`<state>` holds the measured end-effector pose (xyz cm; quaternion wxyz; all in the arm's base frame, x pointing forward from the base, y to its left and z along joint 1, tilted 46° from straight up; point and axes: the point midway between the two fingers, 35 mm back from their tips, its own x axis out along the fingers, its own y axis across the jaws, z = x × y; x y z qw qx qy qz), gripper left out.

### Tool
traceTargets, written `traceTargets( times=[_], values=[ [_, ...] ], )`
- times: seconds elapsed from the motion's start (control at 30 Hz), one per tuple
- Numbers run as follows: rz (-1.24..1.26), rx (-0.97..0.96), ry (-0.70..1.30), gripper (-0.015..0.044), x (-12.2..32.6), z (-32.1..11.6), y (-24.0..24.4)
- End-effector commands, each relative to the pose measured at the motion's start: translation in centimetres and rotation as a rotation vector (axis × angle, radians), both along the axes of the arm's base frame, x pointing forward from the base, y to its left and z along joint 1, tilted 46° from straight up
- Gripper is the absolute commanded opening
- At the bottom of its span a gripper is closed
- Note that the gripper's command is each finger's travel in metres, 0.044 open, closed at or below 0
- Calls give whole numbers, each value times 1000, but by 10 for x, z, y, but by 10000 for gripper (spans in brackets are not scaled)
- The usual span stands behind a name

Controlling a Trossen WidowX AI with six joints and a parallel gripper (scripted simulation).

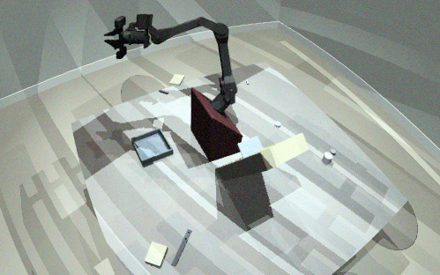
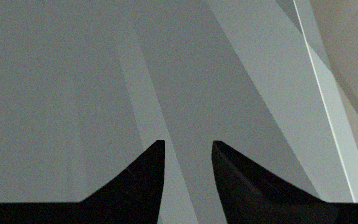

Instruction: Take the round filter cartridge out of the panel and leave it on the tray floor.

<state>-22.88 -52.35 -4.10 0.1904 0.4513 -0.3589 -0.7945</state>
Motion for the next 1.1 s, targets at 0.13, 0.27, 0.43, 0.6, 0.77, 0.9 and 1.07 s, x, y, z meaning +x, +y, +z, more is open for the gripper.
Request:
traceTargets(
  times=[0.13,0.27,0.43,0.6,0.77,0.9,1.07],
  values=[
    [271,7,-213,116,130,24,-7],
    [403,14,-339,116,197,37,3],
    [567,51,-510,116,281,54,32],
    [719,120,-683,116,356,70,76],
    [860,226,-854,116,421,87,136],
    [960,336,-985,116,462,100,192],
    [1058,498,-1142,116,495,119,267]
  ],
)
